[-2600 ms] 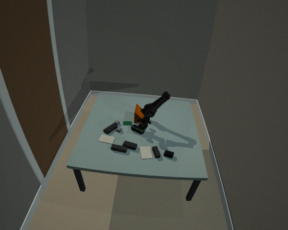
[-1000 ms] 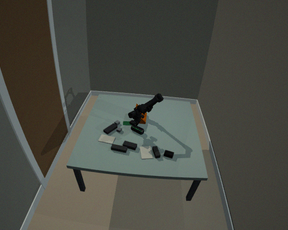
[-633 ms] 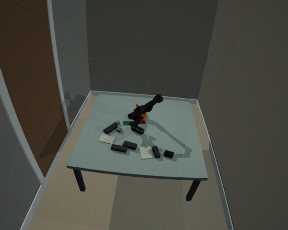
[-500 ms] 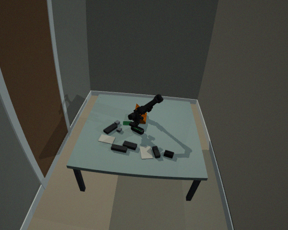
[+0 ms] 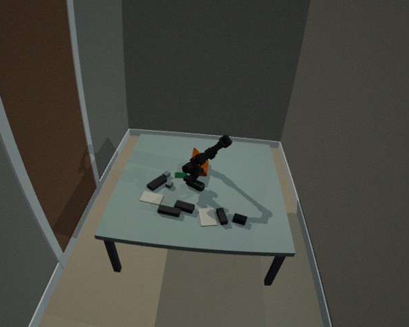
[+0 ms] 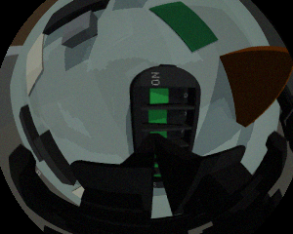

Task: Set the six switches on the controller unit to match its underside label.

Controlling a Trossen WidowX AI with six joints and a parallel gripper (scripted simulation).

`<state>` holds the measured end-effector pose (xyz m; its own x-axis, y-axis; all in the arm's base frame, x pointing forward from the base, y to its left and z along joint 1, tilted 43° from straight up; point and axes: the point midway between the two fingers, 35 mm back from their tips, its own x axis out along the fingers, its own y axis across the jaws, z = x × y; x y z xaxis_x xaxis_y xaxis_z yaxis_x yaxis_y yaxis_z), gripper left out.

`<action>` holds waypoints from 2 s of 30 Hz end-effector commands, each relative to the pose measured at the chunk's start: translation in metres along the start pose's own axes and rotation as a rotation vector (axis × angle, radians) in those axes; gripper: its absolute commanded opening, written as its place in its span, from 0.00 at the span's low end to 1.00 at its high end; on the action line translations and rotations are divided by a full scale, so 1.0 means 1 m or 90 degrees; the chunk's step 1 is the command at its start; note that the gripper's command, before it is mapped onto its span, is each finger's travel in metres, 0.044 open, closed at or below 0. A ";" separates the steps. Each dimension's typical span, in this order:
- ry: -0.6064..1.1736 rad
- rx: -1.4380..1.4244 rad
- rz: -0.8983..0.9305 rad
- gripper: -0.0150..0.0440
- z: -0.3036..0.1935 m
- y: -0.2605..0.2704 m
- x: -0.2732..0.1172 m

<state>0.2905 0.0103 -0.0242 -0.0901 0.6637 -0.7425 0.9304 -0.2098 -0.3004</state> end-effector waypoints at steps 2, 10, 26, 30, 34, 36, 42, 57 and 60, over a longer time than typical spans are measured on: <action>0.003 0.005 -0.005 0.25 0.000 -0.003 0.004; 0.003 0.005 -0.005 0.25 0.000 -0.003 0.004; 0.003 0.005 -0.005 0.25 0.000 -0.003 0.004; 0.003 0.005 -0.005 0.25 0.000 -0.003 0.004; 0.003 0.005 -0.005 0.25 0.000 -0.003 0.004; 0.003 0.005 -0.005 0.25 0.000 -0.003 0.004; 0.001 0.005 -0.005 0.25 0.000 -0.002 -0.038; 0.003 0.006 -0.006 0.25 -0.060 -0.022 -0.041; 0.003 0.006 -0.006 0.25 -0.060 -0.022 -0.040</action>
<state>0.2970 0.0271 0.0465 -0.0909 0.6642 -0.7420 0.9336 -0.2025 -0.2957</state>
